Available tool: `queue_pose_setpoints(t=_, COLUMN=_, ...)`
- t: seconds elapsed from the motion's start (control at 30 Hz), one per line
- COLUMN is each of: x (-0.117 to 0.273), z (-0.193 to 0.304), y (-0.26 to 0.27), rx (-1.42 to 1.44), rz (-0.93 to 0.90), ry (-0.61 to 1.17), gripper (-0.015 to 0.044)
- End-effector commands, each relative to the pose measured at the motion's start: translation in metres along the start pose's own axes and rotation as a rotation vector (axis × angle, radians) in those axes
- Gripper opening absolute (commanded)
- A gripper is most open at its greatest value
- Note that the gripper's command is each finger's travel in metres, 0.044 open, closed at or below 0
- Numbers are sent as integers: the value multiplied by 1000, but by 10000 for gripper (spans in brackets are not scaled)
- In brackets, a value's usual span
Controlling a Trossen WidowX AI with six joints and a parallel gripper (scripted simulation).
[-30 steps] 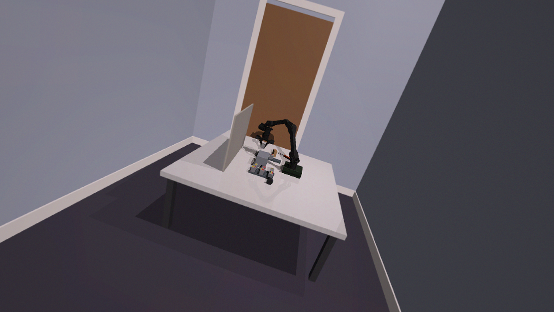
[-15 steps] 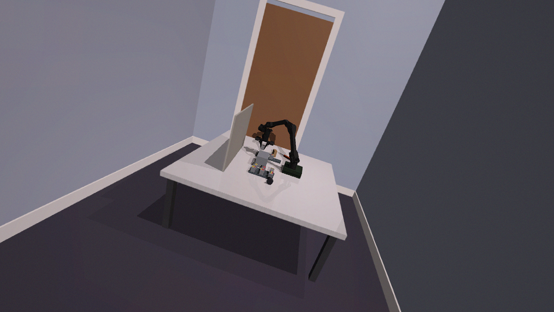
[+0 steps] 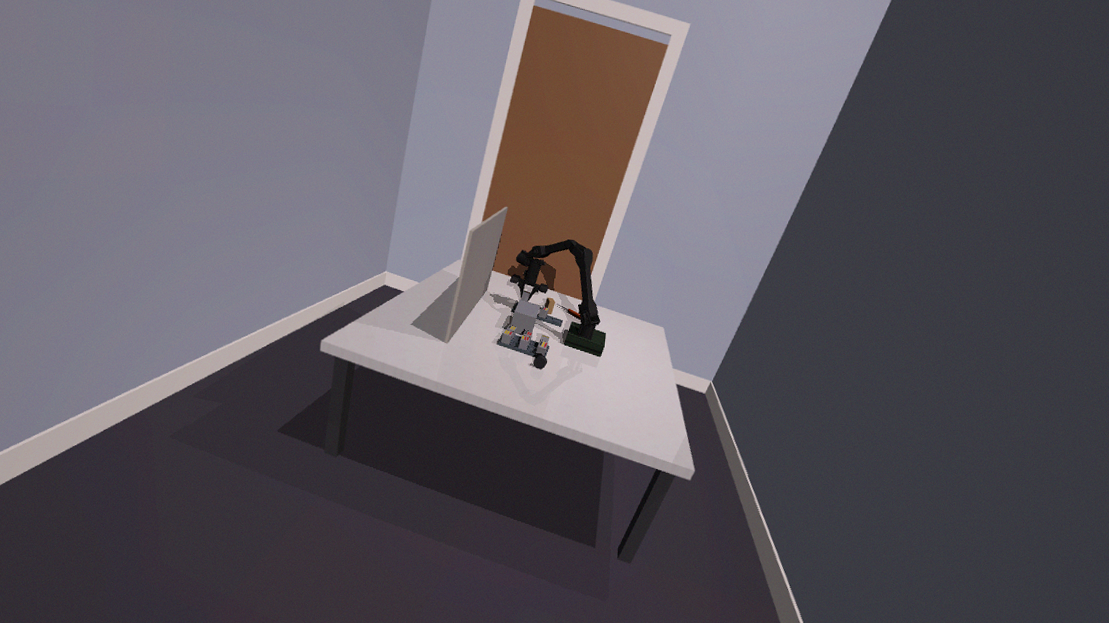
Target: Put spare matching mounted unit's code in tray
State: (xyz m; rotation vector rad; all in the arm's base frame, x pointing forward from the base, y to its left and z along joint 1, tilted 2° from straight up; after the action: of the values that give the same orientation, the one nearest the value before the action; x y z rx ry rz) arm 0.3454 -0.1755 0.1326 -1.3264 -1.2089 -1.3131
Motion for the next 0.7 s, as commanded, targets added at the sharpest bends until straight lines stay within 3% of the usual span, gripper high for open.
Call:
queue_pose_setpoints(t=0.0, x=-6, z=1, y=-3, rx=5, rz=11, ry=0, gripper=0)
queue_pose_setpoints(t=0.67, x=-22, z=1, y=-6, rx=5, rz=11, ry=0, gripper=0)
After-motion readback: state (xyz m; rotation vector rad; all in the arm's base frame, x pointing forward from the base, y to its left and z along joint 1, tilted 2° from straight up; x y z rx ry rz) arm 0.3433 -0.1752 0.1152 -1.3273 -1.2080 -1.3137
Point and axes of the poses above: the point midway between the two fingers, 35 mm back from their tips, its own x axis back along the fingers, its own y axis across the jaws, z = x × y, the point moved 8 cm from there along x, back along the fingers, and after that the axes turned 12 degrees about -x, right-handed, at the moved point
